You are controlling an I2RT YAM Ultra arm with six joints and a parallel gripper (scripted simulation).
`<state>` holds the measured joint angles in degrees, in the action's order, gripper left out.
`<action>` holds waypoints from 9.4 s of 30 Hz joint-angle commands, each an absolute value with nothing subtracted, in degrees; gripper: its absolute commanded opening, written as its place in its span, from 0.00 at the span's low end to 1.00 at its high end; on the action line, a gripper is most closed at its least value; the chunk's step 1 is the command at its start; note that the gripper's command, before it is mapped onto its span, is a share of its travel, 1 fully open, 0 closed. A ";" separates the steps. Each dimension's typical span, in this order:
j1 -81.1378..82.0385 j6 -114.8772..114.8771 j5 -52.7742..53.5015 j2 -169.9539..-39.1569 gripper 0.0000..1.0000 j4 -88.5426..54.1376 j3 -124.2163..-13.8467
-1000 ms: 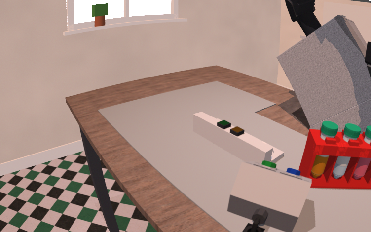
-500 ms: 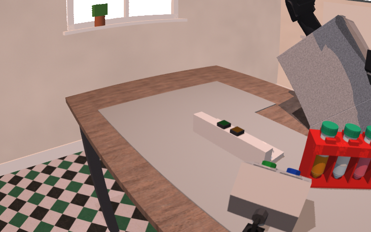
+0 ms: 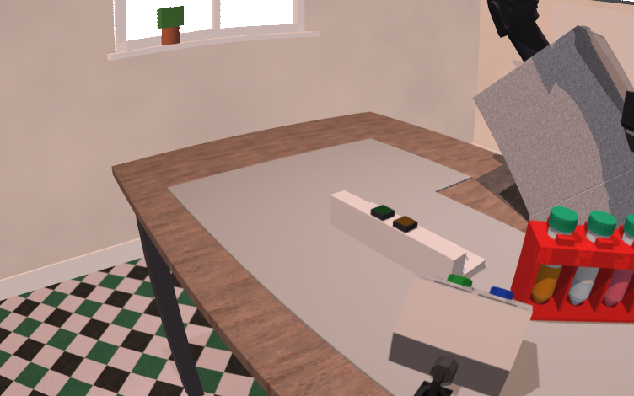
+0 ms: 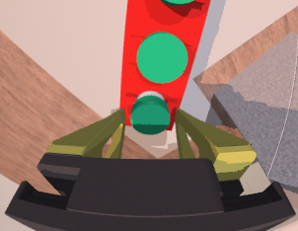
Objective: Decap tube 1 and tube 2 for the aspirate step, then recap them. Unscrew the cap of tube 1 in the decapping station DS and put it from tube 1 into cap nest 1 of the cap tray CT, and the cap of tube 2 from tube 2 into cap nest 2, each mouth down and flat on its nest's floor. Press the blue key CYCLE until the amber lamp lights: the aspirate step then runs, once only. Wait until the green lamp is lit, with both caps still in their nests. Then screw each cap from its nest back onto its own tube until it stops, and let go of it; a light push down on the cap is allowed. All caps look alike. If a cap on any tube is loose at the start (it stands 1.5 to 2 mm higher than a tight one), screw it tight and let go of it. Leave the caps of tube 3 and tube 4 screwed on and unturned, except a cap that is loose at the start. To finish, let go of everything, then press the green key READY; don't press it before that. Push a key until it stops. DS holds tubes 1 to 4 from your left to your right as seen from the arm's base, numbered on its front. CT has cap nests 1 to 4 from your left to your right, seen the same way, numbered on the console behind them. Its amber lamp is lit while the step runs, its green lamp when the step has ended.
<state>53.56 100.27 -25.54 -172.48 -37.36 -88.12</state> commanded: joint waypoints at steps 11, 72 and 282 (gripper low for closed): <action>53.62 100.03 -26.13 -172.24 0.00 -37.00 -88.19; 53.71 -28.79 -26.06 -172.09 0.00 -37.20 -88.23; 54.10 -80.34 -25.85 -172.18 0.00 -37.67 -88.62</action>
